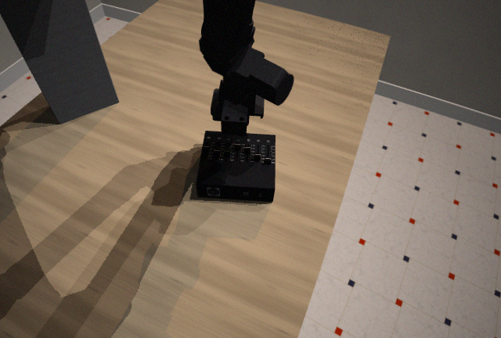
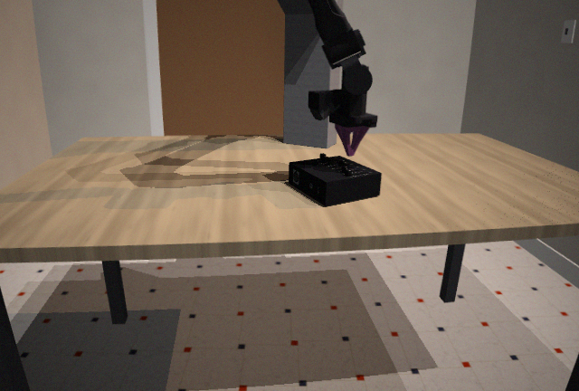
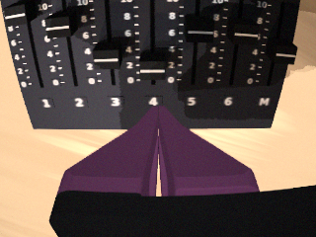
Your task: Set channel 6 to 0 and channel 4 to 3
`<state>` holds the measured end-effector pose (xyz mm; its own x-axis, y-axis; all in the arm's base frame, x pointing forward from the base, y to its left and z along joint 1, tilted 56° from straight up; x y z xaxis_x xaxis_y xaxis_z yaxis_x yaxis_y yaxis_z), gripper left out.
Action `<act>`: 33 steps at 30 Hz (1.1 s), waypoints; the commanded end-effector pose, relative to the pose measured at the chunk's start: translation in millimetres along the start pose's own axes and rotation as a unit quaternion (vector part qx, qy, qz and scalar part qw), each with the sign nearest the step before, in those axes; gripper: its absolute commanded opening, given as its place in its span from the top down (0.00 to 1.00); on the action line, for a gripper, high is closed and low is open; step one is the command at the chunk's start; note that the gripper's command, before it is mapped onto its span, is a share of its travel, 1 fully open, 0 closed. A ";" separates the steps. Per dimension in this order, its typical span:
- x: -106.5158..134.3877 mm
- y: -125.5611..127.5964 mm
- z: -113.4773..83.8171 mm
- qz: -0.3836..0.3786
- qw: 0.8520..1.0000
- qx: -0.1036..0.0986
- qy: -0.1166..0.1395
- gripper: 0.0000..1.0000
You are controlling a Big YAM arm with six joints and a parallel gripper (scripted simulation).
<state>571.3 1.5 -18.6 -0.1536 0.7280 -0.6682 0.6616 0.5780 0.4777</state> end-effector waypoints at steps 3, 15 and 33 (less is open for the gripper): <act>-0.1 3.3 3.1 -0.003 1.000 -0.004 -0.002 1.00; 5.2 5.4 1.4 0.000 1.000 0.000 0.001 1.00; 4.0 6.3 1.3 0.001 1.000 -0.001 0.000 1.00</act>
Point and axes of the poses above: the point where the finger pads meet when closed, its own z axis out along the fingers, its own y axis across the jaws, x = y × z, the point moved 3 cm from there along -z, back along the fingers
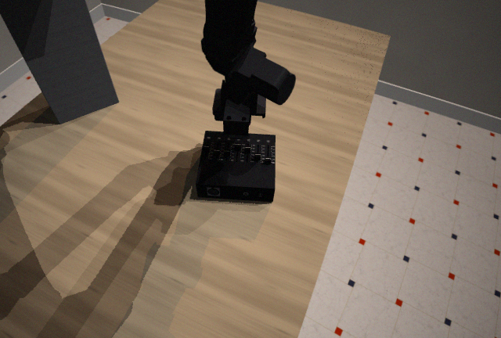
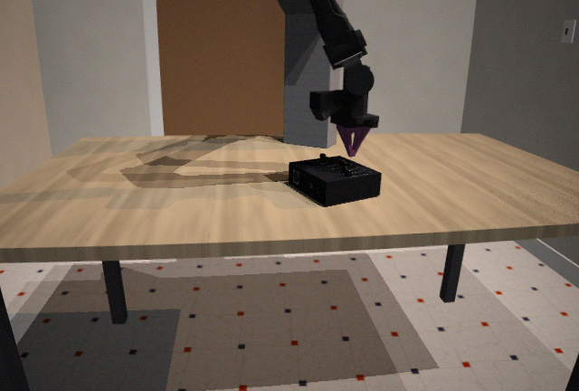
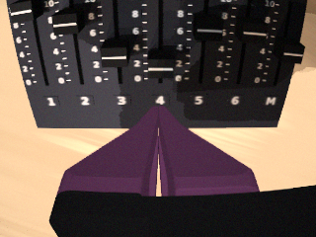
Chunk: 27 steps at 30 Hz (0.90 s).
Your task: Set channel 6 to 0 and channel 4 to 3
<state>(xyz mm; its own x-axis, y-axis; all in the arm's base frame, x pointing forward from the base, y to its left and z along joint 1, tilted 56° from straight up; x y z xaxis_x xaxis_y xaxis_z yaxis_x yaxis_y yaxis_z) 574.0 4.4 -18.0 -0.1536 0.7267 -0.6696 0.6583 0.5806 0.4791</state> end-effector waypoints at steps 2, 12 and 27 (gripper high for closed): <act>2.7 2.6 0.6 0.002 1.000 0.001 0.001 1.00; 2.7 2.6 0.6 0.002 1.000 0.001 0.001 1.00; 4.9 2.5 1.2 0.003 1.000 -0.002 0.000 1.00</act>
Point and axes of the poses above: the point where the finger pads meet when closed, its own z axis out along the fingers, its own y axis across the jaws, x = y × z, the point moved 3 cm from there along -z, back along the fingers
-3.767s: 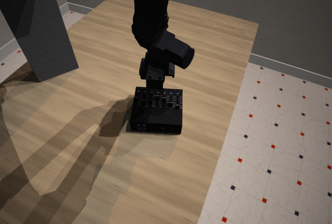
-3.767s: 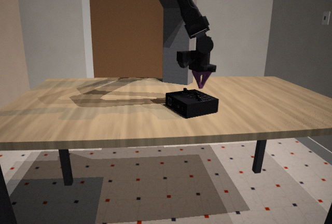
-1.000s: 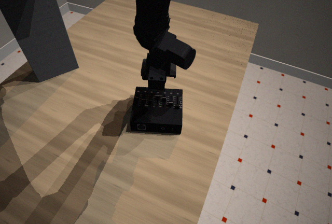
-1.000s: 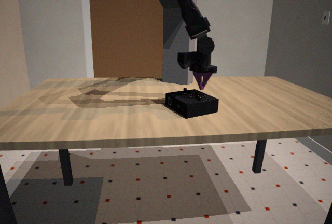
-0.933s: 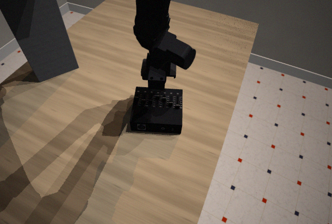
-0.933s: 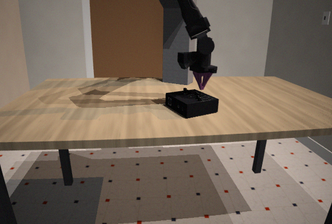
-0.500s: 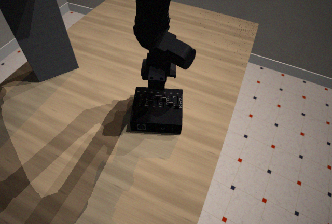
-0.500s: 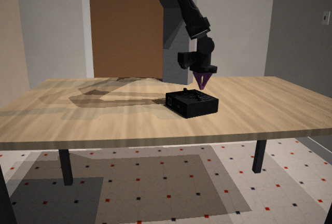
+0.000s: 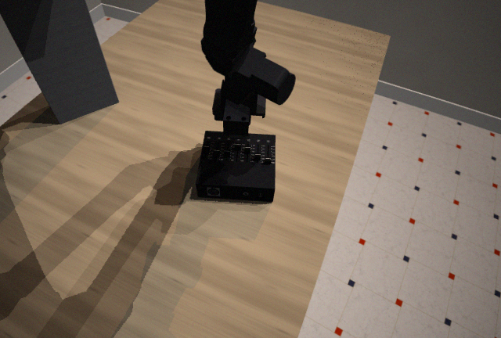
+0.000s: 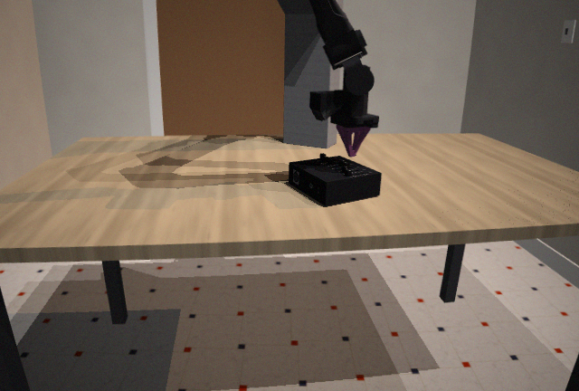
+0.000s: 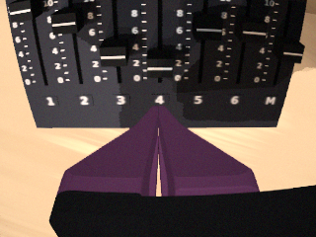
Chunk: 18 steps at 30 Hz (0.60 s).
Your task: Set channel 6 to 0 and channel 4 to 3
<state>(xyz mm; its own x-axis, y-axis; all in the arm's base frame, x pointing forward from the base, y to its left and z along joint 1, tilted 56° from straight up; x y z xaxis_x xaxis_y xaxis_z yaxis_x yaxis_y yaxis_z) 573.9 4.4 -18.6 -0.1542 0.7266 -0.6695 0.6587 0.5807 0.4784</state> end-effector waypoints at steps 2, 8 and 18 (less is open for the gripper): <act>3.8 4.2 0.1 0.005 1.000 -0.005 -0.002 1.00; 4.6 3.3 -0.7 0.005 1.000 -0.005 -0.001 1.00; 4.6 3.3 -0.7 0.005 1.000 -0.005 -0.001 1.00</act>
Point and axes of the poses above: the point where the finger pads meet when closed, its own z axis out along the fingers, its own y axis across the jaws, x = y × z, the point moved 3 cm from there along -z, back along the fingers
